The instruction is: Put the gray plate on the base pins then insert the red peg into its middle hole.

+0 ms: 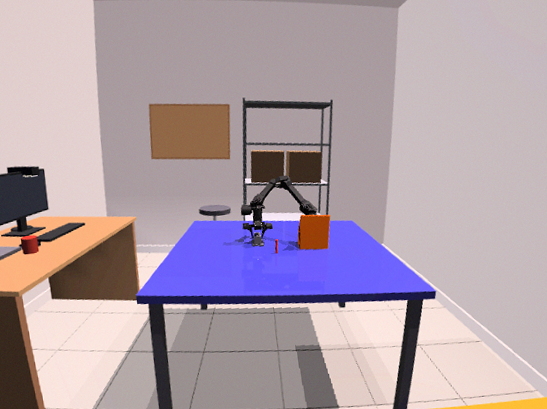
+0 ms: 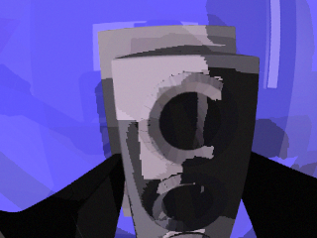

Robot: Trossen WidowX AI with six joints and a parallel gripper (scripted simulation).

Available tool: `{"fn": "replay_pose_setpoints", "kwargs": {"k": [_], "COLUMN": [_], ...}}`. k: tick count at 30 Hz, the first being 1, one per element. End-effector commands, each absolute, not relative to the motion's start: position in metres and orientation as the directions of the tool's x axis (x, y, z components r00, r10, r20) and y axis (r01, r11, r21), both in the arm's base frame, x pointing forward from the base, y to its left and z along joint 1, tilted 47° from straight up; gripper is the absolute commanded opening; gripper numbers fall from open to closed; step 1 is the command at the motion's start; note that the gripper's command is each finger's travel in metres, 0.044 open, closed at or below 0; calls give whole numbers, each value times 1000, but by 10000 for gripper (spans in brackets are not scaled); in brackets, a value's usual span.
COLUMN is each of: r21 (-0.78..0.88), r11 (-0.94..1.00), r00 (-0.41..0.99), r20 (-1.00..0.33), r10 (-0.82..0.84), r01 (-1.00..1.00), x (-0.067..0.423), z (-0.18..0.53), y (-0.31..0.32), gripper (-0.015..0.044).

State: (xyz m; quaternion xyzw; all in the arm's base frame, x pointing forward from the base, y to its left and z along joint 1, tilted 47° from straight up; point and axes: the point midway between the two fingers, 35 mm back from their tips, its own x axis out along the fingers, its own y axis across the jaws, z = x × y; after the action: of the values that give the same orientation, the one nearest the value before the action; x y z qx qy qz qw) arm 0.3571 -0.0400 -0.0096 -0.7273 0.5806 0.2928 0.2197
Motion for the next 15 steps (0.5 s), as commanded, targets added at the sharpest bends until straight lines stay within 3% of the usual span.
{"fn": "replay_pose_setpoints", "kwargs": {"k": [1,5,9,15], "r21": [17,17,18,27], "r11": [-227,-227,-228,-230], "r00": [155,155,155,150], "r20": [-681,-681,-683,-684], "r10": [-716,-716,-714,-714], "r01": [-974,-974,-973,-973], "x": [357,357,358,343], "z": [-9,-9,-3,61], "y": [-40,-40,-32,38], "gripper": [341,440,440,440]}}
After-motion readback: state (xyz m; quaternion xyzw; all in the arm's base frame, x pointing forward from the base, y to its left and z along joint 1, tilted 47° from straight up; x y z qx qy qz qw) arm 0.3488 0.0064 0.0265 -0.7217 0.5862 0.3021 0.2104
